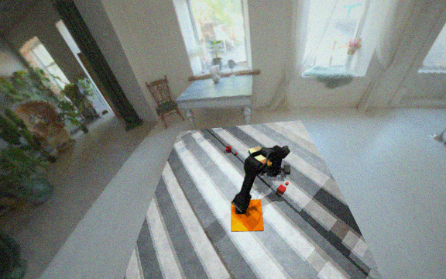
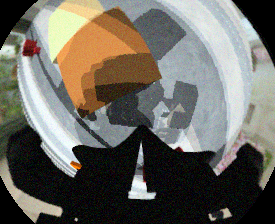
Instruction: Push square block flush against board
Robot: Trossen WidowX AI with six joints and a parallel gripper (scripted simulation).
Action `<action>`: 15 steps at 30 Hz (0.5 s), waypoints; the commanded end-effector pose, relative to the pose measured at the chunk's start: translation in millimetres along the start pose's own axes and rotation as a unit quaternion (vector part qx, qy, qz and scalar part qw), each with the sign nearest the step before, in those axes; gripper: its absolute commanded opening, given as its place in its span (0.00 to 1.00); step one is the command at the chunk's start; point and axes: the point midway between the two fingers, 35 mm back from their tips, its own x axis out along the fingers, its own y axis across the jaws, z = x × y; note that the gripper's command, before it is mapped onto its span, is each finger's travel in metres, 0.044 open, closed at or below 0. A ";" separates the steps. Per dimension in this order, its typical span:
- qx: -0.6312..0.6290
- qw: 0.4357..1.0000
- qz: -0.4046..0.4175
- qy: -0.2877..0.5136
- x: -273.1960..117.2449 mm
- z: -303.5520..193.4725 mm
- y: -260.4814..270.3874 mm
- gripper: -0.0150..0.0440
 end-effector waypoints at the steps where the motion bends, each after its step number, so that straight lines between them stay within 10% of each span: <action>1: 0.000 1.000 0.000 0.000 -3.0 0.2 -0.2 0.25; 15: 0.058 0.998 -0.004 -0.007 -55.0 15.8 -5.4 0.25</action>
